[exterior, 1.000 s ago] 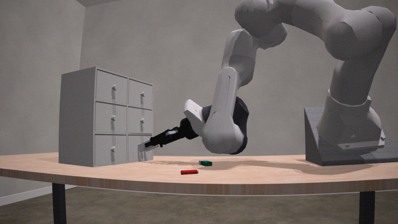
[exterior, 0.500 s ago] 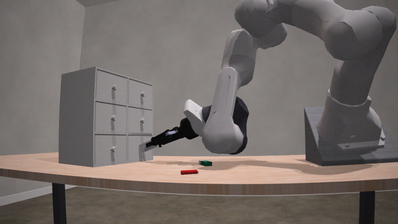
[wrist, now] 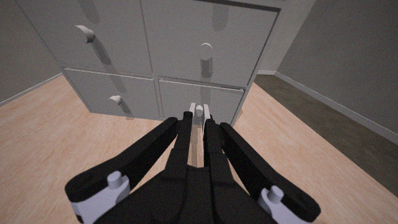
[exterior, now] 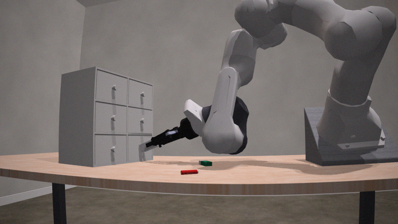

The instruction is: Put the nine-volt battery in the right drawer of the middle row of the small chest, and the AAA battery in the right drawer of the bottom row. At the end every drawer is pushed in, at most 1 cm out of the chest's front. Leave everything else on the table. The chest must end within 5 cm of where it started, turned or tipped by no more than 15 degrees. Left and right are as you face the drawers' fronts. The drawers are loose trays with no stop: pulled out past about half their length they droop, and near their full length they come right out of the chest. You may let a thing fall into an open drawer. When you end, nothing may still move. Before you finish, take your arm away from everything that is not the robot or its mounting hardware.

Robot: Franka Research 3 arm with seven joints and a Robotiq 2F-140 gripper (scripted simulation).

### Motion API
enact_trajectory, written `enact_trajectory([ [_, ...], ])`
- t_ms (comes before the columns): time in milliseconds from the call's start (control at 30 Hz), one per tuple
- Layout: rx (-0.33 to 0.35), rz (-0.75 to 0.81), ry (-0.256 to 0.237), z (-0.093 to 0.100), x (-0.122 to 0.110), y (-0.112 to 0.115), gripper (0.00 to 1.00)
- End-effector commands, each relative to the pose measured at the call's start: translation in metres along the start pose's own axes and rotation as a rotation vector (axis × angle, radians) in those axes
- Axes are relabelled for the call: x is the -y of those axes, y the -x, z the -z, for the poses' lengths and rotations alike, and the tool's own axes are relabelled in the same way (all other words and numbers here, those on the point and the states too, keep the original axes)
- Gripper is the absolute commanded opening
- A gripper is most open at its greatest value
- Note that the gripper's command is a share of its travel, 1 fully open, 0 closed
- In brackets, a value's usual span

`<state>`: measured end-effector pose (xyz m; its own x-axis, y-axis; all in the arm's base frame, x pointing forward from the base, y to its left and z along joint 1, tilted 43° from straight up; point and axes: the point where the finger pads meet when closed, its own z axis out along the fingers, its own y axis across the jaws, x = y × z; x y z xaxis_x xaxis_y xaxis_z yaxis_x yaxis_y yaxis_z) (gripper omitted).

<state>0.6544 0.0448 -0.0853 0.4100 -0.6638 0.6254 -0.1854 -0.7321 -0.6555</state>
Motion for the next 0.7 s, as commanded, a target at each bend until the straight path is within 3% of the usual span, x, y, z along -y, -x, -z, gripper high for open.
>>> enact_trajectory([
  [0, 0.002, -0.004, 0.002, -0.0006, -0.0002, 0.0007, 0.08],
  [667, 0.002, -0.004, 0.002, 0.0087, -0.0002, 0.0040, 0.08],
])
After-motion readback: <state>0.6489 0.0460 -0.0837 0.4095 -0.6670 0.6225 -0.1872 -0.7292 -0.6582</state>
